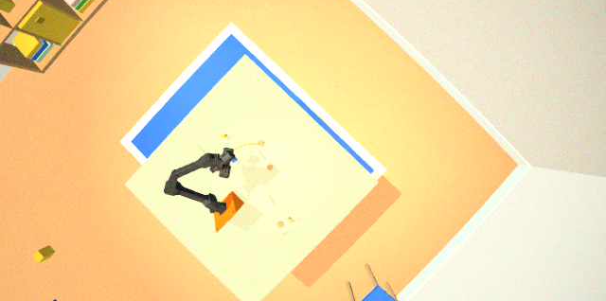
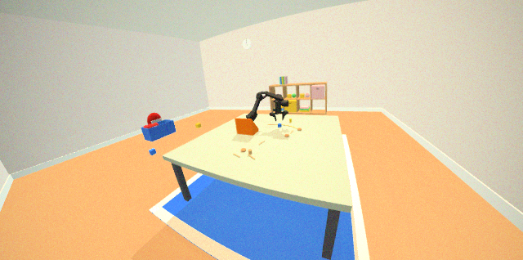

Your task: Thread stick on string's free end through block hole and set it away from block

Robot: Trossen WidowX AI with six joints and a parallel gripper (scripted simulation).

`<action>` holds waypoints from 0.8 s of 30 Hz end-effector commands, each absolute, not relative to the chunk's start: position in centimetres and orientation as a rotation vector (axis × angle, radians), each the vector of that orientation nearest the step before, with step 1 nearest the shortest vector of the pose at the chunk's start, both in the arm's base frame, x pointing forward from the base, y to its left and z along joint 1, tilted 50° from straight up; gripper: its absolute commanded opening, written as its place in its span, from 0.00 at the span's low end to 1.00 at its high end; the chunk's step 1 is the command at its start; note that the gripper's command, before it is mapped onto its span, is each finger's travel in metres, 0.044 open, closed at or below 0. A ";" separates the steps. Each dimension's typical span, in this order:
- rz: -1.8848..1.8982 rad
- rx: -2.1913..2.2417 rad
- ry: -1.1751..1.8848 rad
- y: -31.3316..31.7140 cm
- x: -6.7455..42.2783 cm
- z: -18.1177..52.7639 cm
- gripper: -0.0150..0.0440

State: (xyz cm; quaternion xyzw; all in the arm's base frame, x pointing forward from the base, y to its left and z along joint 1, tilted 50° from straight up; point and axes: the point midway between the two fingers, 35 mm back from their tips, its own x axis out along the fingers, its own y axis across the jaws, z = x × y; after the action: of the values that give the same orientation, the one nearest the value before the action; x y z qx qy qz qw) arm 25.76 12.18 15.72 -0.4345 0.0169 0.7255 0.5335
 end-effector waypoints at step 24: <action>1.729 -1.036 0.040 12.2 25.8 15.7 0.25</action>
State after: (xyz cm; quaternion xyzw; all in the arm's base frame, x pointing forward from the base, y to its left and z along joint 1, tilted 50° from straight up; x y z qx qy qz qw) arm 25.76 12.18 15.72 -0.4345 0.0170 0.7255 0.5335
